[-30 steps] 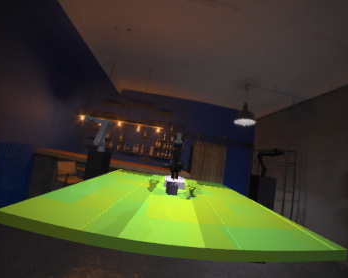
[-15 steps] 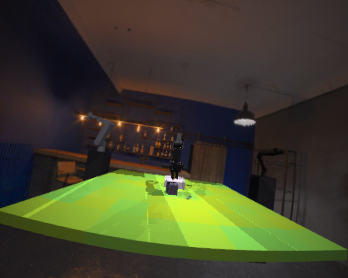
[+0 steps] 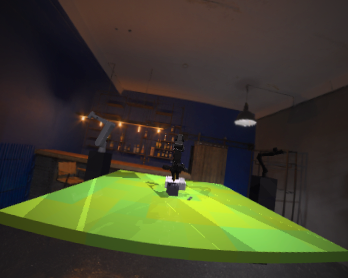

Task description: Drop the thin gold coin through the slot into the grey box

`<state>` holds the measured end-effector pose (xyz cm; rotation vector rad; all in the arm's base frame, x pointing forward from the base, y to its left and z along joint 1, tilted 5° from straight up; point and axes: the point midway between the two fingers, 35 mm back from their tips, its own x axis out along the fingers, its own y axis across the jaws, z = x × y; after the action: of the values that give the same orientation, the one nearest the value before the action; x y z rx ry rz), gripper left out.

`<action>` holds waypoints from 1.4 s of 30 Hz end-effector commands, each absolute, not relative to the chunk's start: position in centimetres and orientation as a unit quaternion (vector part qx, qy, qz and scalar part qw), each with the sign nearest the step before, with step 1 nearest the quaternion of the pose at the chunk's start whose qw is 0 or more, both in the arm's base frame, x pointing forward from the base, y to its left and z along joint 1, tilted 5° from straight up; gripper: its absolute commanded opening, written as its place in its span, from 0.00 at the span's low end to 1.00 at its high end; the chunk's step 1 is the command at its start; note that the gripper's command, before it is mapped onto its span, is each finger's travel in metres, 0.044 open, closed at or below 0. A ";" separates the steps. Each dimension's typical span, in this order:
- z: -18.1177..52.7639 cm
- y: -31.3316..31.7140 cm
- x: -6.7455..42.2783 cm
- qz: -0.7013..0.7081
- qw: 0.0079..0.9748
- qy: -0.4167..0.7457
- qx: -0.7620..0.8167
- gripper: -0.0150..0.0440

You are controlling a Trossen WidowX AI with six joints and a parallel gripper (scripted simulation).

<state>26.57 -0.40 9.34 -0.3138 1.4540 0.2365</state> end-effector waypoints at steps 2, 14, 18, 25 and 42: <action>9.0 -0.4 26.6 0.109 0.729 0.660 -0.145 0.25; 8.4 -0.4 26.7 0.109 0.729 0.660 -0.145 0.25; 8.3 -0.5 26.7 0.109 0.729 0.660 -0.144 0.25; 8.0 -0.5 26.7 0.109 0.729 0.660 -0.144 0.25; 8.5 -0.4 26.7 0.108 0.729 0.660 -0.143 0.62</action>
<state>26.69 -0.45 8.19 -0.3149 1.4548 0.2371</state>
